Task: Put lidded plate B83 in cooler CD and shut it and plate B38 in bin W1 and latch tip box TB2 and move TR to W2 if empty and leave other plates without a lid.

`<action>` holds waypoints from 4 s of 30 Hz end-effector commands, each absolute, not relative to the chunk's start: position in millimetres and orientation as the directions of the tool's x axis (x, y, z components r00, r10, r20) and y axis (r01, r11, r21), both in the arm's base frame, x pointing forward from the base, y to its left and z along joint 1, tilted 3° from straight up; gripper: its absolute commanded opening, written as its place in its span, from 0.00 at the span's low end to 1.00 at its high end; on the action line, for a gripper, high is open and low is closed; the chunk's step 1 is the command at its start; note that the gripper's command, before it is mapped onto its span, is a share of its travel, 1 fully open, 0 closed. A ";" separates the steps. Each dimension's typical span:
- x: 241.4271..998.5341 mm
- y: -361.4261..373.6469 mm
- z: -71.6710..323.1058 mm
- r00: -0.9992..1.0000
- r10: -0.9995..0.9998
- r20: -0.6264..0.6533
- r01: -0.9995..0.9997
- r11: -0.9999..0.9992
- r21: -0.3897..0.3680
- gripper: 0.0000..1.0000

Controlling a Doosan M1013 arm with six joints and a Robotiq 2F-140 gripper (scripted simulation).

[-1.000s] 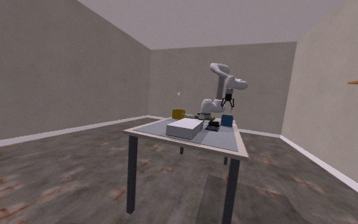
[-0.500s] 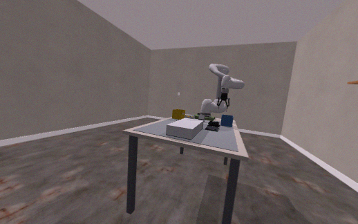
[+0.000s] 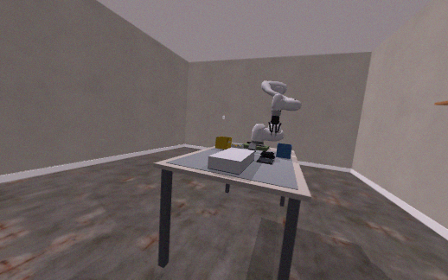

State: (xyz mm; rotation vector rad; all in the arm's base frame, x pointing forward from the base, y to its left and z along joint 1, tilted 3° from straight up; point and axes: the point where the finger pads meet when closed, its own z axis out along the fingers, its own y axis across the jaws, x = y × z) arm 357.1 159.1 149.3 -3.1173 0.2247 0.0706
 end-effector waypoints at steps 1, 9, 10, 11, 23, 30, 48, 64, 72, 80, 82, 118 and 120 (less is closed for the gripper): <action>353.4 142.9 150.5 0.989 -0.143 -0.046 -0.143 -0.990 -0.013 0.00; 347.7 119.6 152.0 0.989 -0.143 -0.046 -0.143 -0.990 -0.013 0.00; 346.7 115.7 152.2 0.989 -0.143 -0.046 -0.143 -0.990 -0.013 0.00; 345.8 111.8 152.5 0.989 -0.143 -0.046 -0.143 -0.990 -0.013 0.00; 336.2 73.1 154.9 0.989 -0.143 -0.046 -0.143 -0.990 -0.013 0.00; 329.5 45.9 156.6 0.989 -0.143 -0.046 -0.143 -0.990 -0.013 0.00; 314.3 -16.1 160.5 0.989 -0.143 -0.046 -0.143 -0.990 -0.013 0.00; 309.2 -36.8 161.8 0.989 -0.143 -0.046 -0.143 -0.990 -0.013 0.00; 308.2 -36.4 140.5 0.989 -0.143 -0.046 -0.143 -0.990 -0.013 0.00; 307.5 -36.1 124.5 0.989 -0.143 -0.046 -0.143 -0.990 -0.013 0.00; 307.3 -36.0 119.2 0.989 -0.143 -0.046 -0.143 -0.990 -0.013 0.00; 305.0 -35.0 68.6 0.989 -0.143 -0.046 -0.143 -0.990 -0.013 0.00; 305.0 -35.0 67.2 0.989 -0.143 -0.046 -0.143 -0.990 -0.013 0.00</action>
